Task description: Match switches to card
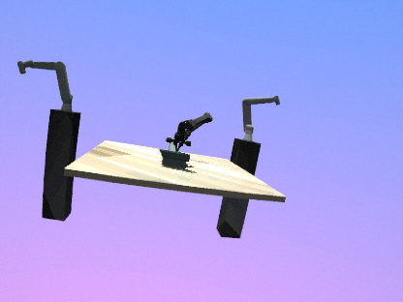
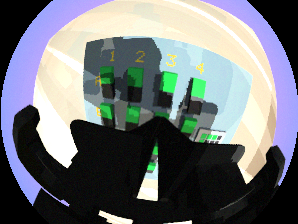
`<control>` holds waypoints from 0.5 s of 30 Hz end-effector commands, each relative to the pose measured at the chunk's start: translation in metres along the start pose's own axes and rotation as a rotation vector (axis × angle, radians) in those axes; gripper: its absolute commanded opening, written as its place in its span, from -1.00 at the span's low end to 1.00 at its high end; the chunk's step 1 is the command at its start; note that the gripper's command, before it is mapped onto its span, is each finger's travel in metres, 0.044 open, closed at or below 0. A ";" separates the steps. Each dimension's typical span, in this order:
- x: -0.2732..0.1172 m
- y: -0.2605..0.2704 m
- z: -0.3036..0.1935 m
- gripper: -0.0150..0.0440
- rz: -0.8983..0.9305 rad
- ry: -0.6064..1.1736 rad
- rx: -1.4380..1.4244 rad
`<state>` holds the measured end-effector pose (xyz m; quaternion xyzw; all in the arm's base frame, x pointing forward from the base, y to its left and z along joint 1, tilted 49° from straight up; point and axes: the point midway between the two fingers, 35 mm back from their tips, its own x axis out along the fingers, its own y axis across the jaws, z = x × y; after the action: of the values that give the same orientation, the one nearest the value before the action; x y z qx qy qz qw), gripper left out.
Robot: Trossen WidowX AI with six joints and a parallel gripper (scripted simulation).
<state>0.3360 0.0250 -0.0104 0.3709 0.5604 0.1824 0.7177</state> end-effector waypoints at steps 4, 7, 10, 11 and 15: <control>0.001 -0.001 -0.001 -0.49 -0.003 0.001 0.006; 0.002 -0.001 -0.001 -0.49 -0.003 0.001 0.006; 0.002 -0.001 -0.001 -0.49 -0.003 0.001 0.006; 0.002 -0.001 -0.001 -0.49 -0.003 0.001 0.006; 0.003 -0.001 -0.001 -0.49 -0.003 0.001 0.006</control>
<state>0.3372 0.0262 -0.0116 0.3704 0.5598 0.1824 0.7184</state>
